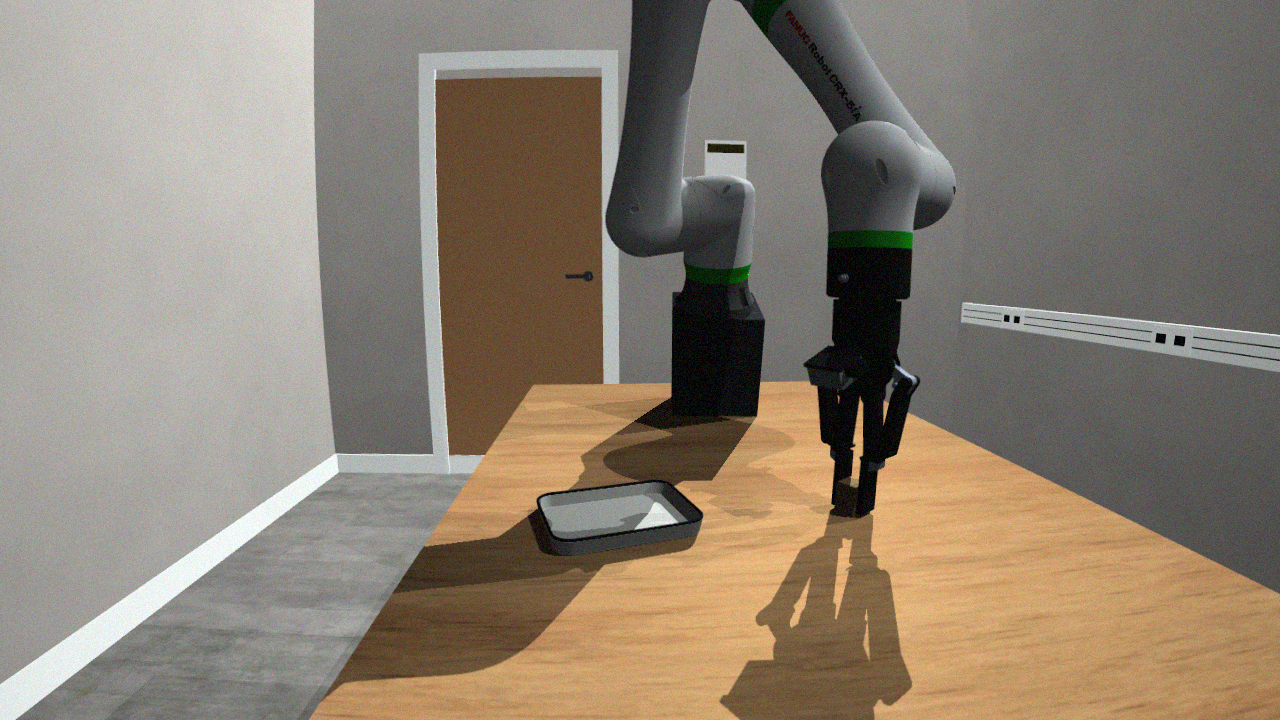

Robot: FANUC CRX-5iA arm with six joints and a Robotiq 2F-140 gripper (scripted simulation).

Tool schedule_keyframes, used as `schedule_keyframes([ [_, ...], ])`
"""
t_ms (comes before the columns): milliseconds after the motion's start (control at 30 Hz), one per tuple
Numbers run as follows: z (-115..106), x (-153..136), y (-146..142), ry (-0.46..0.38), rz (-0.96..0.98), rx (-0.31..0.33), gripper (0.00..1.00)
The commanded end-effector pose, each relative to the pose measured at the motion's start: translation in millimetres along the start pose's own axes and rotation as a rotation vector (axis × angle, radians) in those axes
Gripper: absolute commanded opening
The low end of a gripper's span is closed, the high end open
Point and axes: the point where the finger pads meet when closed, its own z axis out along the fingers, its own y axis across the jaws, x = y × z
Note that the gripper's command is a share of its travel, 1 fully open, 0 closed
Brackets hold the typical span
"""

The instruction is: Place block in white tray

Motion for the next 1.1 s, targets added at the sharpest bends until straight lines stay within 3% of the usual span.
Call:
schedule_keyframes([
  [0, -0.4, 0.2, -0.5, 0.0, 0.0, 0.001, 0.1],
  [633, -1.7, 0.2, -0.5, 0.0, 0.0, 0.001, 0.1],
  [1067, -24.2, 0.2, -0.5, 0.0, 0.0, 0.001, 0.1],
])
